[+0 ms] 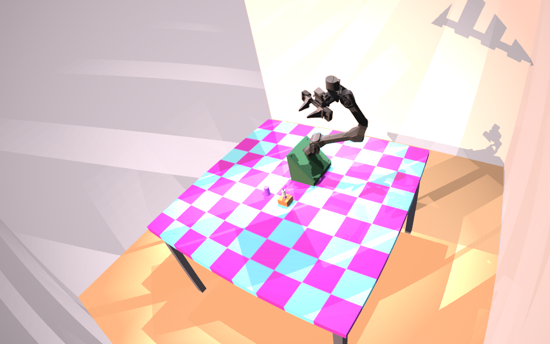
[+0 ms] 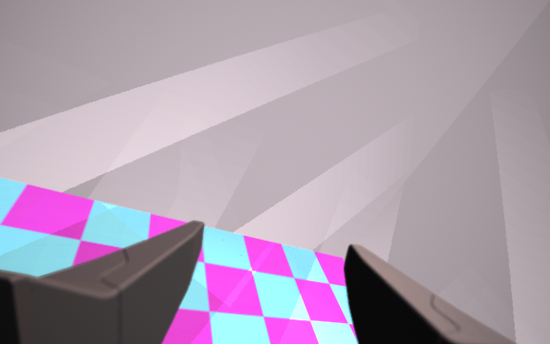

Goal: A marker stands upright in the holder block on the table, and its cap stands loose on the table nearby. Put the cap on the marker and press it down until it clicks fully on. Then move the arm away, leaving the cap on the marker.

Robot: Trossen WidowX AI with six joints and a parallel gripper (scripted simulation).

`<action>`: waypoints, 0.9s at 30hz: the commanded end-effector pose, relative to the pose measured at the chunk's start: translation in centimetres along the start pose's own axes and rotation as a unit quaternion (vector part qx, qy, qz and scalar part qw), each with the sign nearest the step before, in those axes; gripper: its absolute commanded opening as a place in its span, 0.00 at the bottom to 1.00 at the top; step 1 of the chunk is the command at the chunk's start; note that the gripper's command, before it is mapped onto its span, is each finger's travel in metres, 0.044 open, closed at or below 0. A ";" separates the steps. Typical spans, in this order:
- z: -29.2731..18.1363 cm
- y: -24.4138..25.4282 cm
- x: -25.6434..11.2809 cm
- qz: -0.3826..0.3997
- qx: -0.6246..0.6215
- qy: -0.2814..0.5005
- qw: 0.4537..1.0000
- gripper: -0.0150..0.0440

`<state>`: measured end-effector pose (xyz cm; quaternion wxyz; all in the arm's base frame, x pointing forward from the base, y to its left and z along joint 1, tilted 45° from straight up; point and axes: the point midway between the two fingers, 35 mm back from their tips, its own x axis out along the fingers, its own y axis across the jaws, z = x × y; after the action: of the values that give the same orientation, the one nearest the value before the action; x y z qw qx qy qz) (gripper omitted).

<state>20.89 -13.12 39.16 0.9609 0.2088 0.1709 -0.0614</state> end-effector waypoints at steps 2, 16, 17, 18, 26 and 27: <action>-1.5 -3.3 4.3 0.008 0.095 0.067 0.993 0.68; -16.4 -9.8 20.3 -0.051 0.388 0.369 0.843 0.68; -18.1 -10.0 21.1 -0.062 0.405 0.391 0.824 0.68; -19.7 -10.2 21.8 -0.074 0.420 0.412 0.805 0.68; -33.9 -10.0 24.5 -0.201 0.500 0.566 0.624 0.68; -35.7 -9.9 24.5 -0.220 0.504 0.582 0.599 0.68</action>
<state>32.60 -10.28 -0.26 0.4292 0.6135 0.6384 -0.1784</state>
